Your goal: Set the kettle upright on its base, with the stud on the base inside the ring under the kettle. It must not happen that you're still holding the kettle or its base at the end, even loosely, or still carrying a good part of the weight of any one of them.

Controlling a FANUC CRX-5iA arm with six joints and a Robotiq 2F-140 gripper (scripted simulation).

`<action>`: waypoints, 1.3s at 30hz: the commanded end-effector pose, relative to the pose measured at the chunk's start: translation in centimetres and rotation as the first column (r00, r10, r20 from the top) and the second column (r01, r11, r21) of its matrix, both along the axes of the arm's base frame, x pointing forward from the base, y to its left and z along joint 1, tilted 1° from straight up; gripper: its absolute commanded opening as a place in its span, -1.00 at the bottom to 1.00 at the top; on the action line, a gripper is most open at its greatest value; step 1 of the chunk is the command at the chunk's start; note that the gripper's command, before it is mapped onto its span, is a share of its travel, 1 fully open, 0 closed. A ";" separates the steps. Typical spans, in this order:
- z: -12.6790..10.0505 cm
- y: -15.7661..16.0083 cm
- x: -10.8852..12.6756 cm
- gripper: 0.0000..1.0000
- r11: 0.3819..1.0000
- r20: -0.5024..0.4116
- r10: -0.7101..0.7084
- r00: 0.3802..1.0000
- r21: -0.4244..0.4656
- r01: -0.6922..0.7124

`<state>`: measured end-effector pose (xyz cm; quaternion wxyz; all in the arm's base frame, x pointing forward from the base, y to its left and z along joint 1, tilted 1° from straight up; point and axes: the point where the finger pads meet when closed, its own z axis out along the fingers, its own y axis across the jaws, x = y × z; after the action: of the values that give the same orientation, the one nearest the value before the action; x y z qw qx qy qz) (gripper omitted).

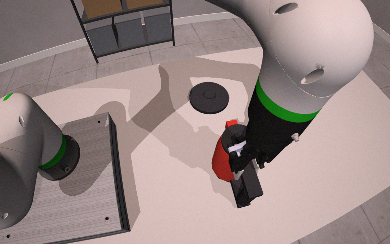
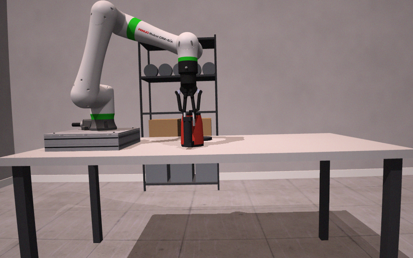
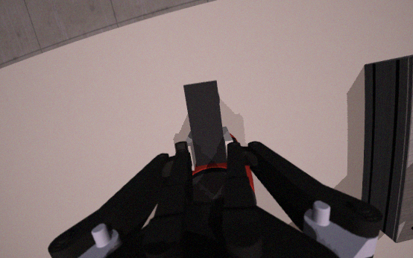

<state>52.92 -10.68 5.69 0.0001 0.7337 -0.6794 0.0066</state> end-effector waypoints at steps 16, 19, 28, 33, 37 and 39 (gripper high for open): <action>0.0 0.0 0.0 -1.00 1.000 0.000 0.000 1.000 0.000 0.000; 0.0 0.0 0.0 -1.00 1.000 0.000 0.000 1.000 0.000 0.000; 0.4 0.0 0.0 -1.00 1.000 0.000 0.000 1.000 0.000 0.000; 1.1 0.0 0.0 -1.00 1.000 0.000 0.000 1.000 0.000 0.000; 1.7 0.0 0.0 -1.00 1.000 0.000 0.000 1.000 0.000 0.000; 1.9 0.0 0.0 -1.00 1.000 0.000 0.000 1.000 0.000 0.000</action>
<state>52.90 -10.67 7.20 0.0001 0.7337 -0.6794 0.0066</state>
